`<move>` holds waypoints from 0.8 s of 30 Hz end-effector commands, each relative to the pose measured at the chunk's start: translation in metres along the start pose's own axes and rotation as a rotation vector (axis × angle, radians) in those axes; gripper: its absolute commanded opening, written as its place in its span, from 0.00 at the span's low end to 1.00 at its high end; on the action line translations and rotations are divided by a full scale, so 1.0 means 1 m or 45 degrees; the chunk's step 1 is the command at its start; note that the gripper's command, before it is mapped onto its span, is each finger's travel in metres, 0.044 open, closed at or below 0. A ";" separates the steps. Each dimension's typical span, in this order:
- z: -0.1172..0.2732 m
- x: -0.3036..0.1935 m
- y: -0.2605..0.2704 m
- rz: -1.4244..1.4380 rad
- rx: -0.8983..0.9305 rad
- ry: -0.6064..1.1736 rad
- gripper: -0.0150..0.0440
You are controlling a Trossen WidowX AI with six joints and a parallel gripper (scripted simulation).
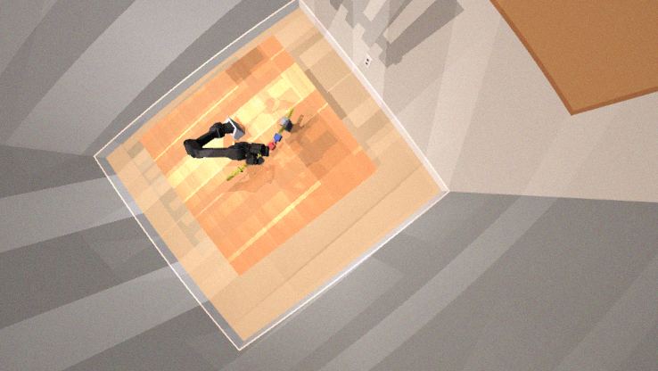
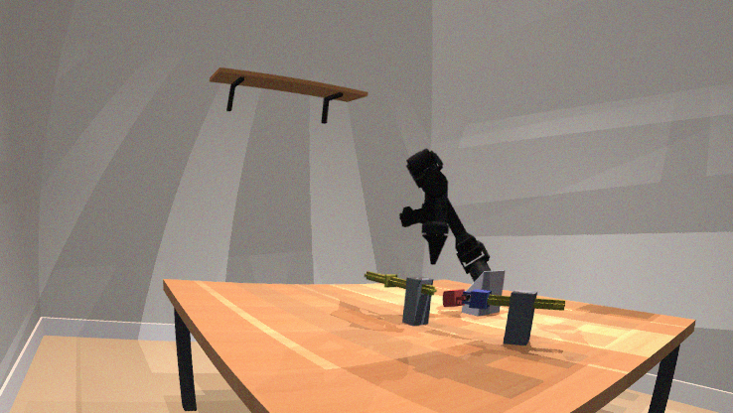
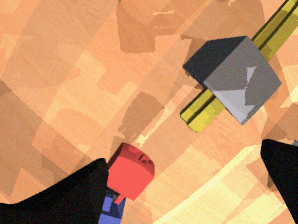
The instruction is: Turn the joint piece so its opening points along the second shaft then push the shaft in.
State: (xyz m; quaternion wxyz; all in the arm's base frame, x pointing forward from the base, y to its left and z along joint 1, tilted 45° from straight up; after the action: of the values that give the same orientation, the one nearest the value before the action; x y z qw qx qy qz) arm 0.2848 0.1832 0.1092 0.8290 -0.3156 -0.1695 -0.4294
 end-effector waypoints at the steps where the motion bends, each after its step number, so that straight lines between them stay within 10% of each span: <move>1: -0.002 0.001 -0.001 -0.176 0.004 0.018 1.00; 24: -0.011 0.006 -0.005 -0.935 0.008 0.064 1.00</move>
State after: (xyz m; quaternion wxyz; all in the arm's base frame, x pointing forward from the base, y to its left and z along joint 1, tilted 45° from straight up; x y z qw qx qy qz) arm 0.2850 0.1703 0.1065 0.6353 -0.2256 -0.2524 -0.6941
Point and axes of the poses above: the point midway between the two fingers, 35 mm back from their tips, its own z axis back along the fingers, its own y axis across the jaws, x = y × z, the point moved 10 cm from there along z, back along the fingers, and after that the axes turned 13 degrees about -z, right-handed, at the moved point
